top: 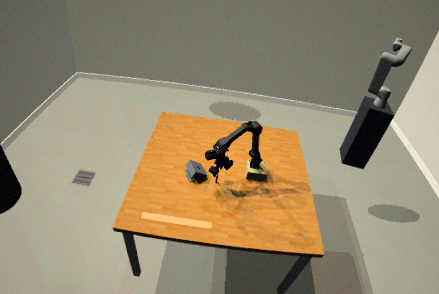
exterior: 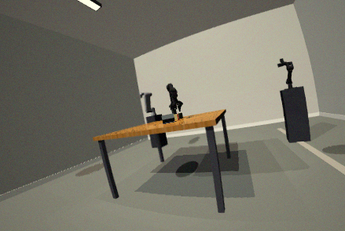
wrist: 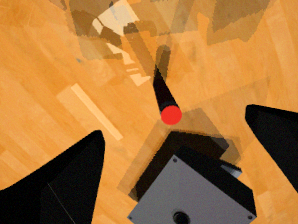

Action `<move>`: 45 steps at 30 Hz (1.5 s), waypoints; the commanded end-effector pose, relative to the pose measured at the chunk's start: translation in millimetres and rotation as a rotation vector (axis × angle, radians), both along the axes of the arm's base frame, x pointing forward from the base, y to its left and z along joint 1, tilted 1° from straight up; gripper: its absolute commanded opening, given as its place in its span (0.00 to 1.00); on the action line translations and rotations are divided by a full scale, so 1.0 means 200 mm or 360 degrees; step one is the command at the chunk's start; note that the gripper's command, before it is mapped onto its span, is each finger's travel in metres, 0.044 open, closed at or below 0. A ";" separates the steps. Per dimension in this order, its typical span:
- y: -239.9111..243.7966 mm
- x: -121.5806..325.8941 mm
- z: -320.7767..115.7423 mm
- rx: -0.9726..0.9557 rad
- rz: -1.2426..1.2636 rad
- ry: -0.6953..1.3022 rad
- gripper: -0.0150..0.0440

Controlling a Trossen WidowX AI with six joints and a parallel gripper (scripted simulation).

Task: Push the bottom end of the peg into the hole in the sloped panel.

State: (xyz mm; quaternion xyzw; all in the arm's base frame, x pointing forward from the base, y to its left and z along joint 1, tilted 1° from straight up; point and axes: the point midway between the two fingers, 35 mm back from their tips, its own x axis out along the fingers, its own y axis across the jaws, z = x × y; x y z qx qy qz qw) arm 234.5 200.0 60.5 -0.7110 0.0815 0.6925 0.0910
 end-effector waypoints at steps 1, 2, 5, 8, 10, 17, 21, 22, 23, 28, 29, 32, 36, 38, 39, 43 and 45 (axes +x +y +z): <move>0.00 0.00 -0.03 -0.0007 0.0006 -0.0003 1.00; 0.00 0.00 -0.04 -0.0007 0.0006 -0.0003 1.00; 0.00 0.01 -0.07 -0.0007 0.0006 -0.0003 1.00; 0.00 0.01 -0.09 -0.0007 0.0006 -0.0003 1.00; 0.00 0.01 -0.11 -0.0007 0.0006 -0.0003 1.00; 0.00 0.01 -0.16 -0.0007 0.0006 -0.0003 1.00; 0.00 0.01 -0.20 -0.0007 0.0006 -0.0003 1.00; 0.00 0.01 -0.20 -0.0007 0.0006 -0.0003 1.00; 0.00 0.01 -0.21 -0.0007 0.0006 -0.0003 1.00; 0.00 0.01 -0.25 -0.0007 0.0006 -0.0003 1.00; 0.00 0.01 -0.26 -0.0007 0.0006 -0.0003 1.00; 0.00 0.01 -0.27 -0.0007 0.0006 -0.0003 1.00; 0.00 0.00 -0.26 -0.0003 0.0001 0.0003 0.82; 0.00 0.00 -0.26 -0.0003 0.0001 0.0003 0.73; 0.00 0.00 -0.26 -0.0003 0.0001 0.0003 0.69; 0.00 0.00 -0.26 -0.0003 0.0001 0.0003 0.51; 0.00 0.00 -0.26 -0.0003 0.0001 0.0003 0.42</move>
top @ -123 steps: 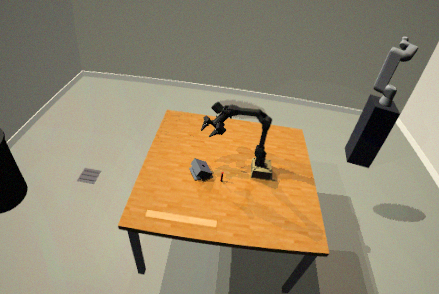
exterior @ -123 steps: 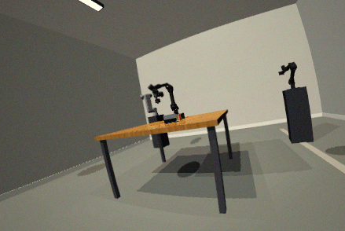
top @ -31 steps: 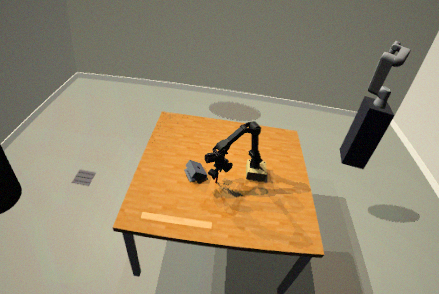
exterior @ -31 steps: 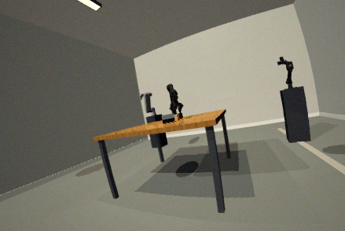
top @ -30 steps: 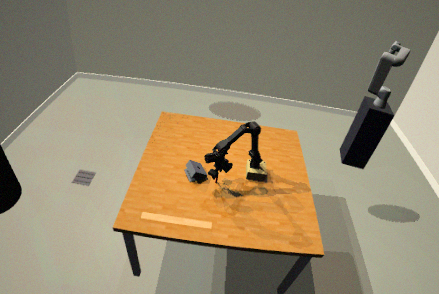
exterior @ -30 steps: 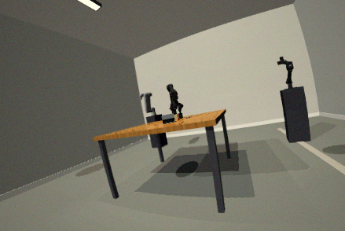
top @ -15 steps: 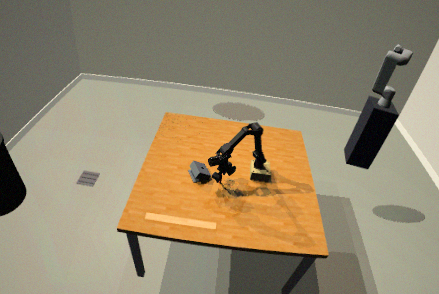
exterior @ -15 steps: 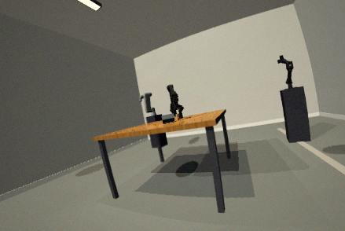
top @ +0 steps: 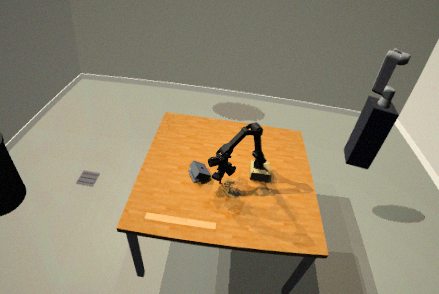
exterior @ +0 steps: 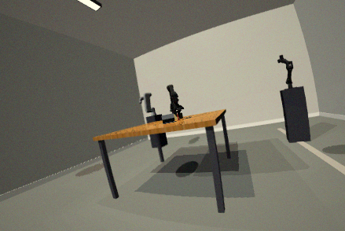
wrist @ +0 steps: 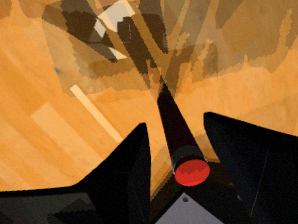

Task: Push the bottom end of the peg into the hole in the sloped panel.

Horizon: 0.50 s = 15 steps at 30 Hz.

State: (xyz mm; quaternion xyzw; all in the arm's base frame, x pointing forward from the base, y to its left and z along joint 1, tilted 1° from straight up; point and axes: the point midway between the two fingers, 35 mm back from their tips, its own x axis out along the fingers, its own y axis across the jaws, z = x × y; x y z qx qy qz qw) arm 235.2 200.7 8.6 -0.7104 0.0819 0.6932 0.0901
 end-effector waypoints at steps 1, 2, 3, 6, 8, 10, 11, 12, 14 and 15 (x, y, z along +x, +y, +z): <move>0.00 0.00 0.00 -0.0001 0.0000 -0.0001 0.38; 0.00 0.00 0.00 -0.0001 0.0000 -0.0001 0.33; 0.00 0.00 0.00 -0.0001 0.0000 -0.0001 0.32; 0.00 0.00 0.00 -0.0001 0.0000 -0.0001 0.29; 0.00 0.00 0.00 -0.0001 0.0000 -0.0001 0.26; 0.00 0.00 0.00 -0.0001 0.0000 -0.0001 0.25; 0.00 0.00 0.01 -0.0001 0.0000 -0.0001 0.25; 0.00 0.00 0.01 -0.0001 0.0000 -0.0001 0.25; 0.00 0.00 0.04 -0.0001 0.0000 -0.0001 0.25; 0.00 0.00 0.06 -0.0001 0.0000 -0.0002 0.25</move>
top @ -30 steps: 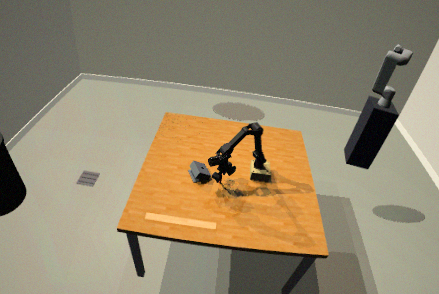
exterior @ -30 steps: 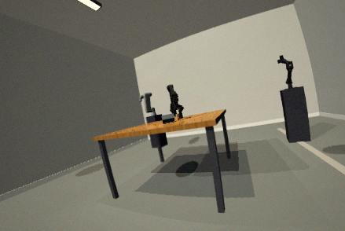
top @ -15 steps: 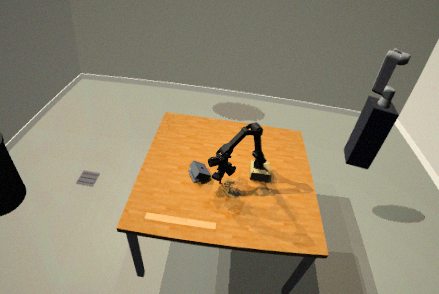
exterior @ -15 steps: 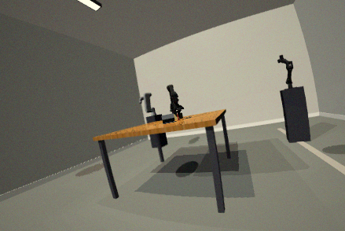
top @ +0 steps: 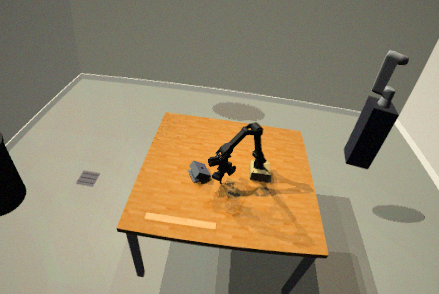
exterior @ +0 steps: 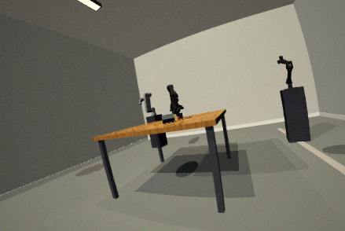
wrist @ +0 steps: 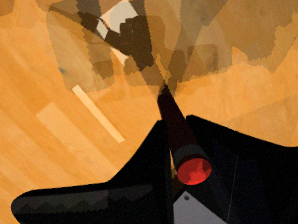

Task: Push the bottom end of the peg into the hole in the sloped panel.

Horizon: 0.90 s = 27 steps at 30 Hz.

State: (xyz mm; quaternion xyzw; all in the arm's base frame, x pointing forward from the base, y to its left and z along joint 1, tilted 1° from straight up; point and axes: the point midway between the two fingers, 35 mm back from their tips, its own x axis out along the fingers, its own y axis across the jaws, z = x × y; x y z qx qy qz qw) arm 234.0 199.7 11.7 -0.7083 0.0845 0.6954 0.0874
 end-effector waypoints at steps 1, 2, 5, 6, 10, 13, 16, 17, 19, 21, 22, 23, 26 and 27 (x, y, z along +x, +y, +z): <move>0.01 0.01 0.07 0.0010 0.0000 -0.0013 0.25; 0.01 0.01 0.09 0.0009 0.0001 -0.0013 0.25; 0.01 0.01 0.17 0.0009 0.0002 -0.0014 0.25; 0.01 0.01 0.19 0.0008 0.0002 -0.0015 0.25; 0.01 0.00 0.29 0.0008 0.0003 -0.0016 0.25; 0.01 0.00 0.36 0.0007 0.0004 -0.0017 0.25; 0.01 0.00 0.39 0.0007 0.0004 -0.0017 0.25; 0.01 -0.01 0.40 0.0007 0.0005 -0.0017 0.25; 0.01 0.00 0.40 0.0011 0.0003 -0.0019 0.25; 0.01 0.00 0.40 0.0020 0.0000 -0.0023 0.25; 0.00 0.01 0.40 0.0027 -0.0003 -0.0026 0.25; 0.00 0.01 0.40 0.0035 -0.0005 -0.0030 0.25; -0.01 0.03 0.41 0.0060 -0.0014 -0.0042 0.25; -0.01 0.03 0.41 0.0068 -0.0017 -0.0047 0.25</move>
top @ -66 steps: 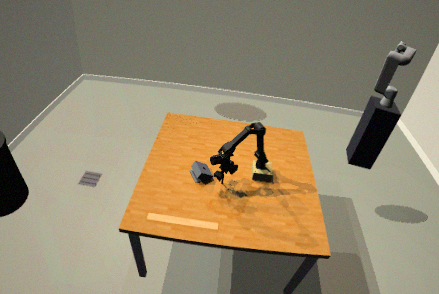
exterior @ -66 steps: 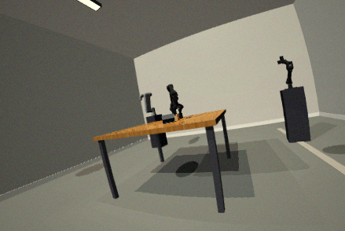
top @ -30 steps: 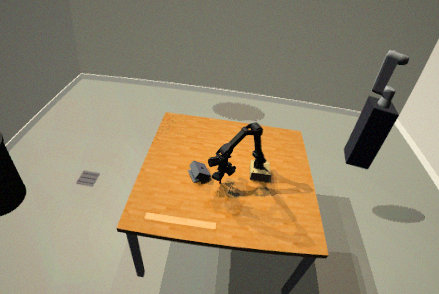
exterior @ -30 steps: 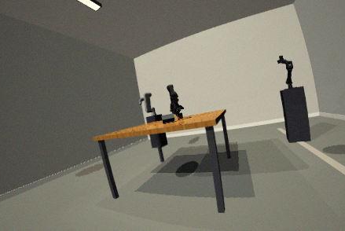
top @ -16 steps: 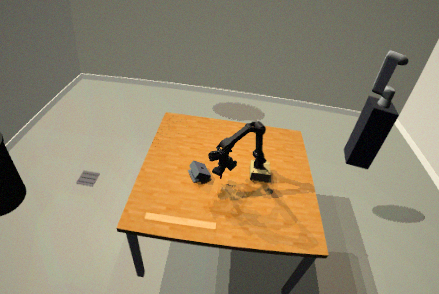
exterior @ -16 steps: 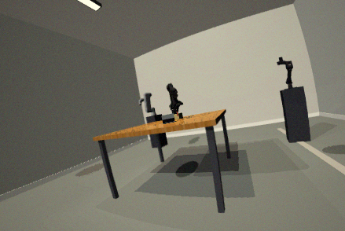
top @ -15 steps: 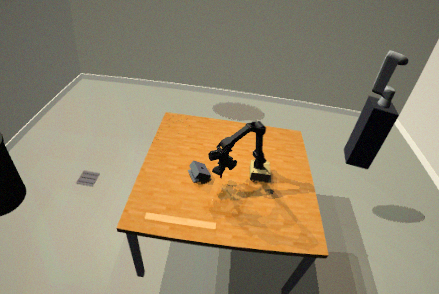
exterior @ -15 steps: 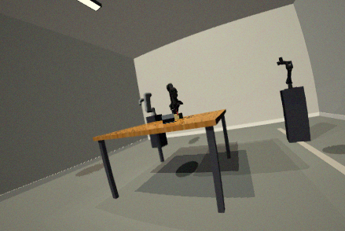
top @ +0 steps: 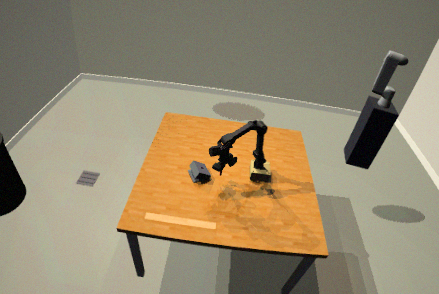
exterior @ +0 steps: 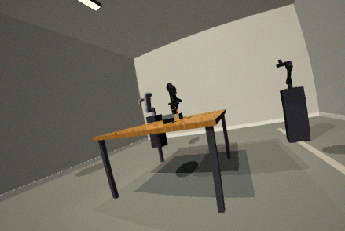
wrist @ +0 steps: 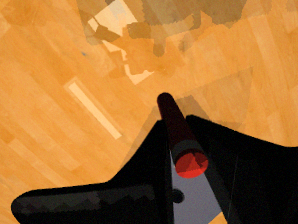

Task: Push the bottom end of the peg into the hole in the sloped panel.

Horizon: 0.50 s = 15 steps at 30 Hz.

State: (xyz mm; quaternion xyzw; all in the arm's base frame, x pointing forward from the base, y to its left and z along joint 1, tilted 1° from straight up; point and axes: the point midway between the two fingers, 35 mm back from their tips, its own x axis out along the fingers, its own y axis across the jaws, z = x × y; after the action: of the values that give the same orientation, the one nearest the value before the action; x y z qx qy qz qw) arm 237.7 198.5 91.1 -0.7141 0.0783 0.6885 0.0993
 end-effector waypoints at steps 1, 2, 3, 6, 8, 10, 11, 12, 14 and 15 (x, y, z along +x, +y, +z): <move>-0.01 0.02 0.01 0.0039 -0.0006 -0.0017 0.25; -0.01 0.02 0.01 0.0047 -0.0009 -0.0022 0.25; -0.02 0.03 0.01 0.0055 -0.0012 -0.0026 0.25; -0.03 0.04 0.02 0.0079 -0.0019 -0.0040 0.25; -0.04 0.05 0.02 0.0095 -0.0025 -0.0049 0.25; -0.04 0.06 0.02 0.0111 -0.0030 -0.0059 0.25; -0.05 0.06 0.03 0.0119 -0.0032 -0.0064 0.25; -0.05 0.07 0.03 0.0126 -0.0035 -0.0069 0.25; -0.06 0.08 0.03 0.0142 -0.0040 -0.0079 0.25; -0.06 0.08 0.03 0.0149 -0.0042 -0.0084 0.25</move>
State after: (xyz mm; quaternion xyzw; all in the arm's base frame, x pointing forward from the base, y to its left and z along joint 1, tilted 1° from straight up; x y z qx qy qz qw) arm 251.9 187.2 95.3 -0.7231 0.0597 0.6745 0.1362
